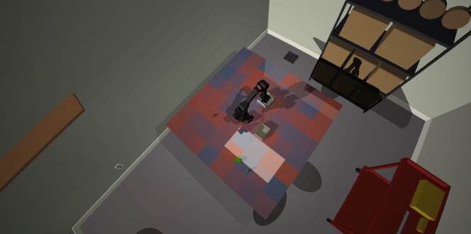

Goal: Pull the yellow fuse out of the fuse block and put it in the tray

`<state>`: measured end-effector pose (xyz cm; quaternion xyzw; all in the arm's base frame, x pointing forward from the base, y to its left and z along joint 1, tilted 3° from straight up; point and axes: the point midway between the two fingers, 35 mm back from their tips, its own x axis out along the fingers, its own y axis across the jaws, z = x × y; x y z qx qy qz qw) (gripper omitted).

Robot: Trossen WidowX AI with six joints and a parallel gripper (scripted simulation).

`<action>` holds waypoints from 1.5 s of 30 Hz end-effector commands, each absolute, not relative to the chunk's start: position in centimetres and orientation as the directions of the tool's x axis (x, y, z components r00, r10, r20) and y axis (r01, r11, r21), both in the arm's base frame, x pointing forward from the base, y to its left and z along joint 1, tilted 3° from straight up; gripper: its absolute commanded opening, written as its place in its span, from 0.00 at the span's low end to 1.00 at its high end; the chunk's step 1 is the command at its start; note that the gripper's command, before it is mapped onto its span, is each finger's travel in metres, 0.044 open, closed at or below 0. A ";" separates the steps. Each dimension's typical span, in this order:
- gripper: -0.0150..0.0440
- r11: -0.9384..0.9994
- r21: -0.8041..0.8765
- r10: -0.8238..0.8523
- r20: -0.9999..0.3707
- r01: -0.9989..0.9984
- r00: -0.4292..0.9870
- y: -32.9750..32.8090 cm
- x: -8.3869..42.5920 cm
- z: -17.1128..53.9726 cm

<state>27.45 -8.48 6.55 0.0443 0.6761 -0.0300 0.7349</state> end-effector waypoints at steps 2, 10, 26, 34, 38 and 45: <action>0.36 0.994 0.022 0.015 -0.997 0.104 0.073 -8.5 27.3 5.8; 0.36 0.994 0.022 0.015 -0.997 0.104 0.073 -8.4 27.2 5.3; 0.36 0.994 0.022 0.015 -0.997 0.104 0.073 -8.4 27.3 4.9; 0.36 0.994 0.022 0.015 -0.997 0.104 0.073 -8.4 27.3 4.3; 0.36 0.994 0.022 0.015 -0.997 0.104 0.073 -8.4 27.3 4.3; 0.33 0.995 0.026 0.019 -0.997 0.101 0.076 -8.3 27.3 4.4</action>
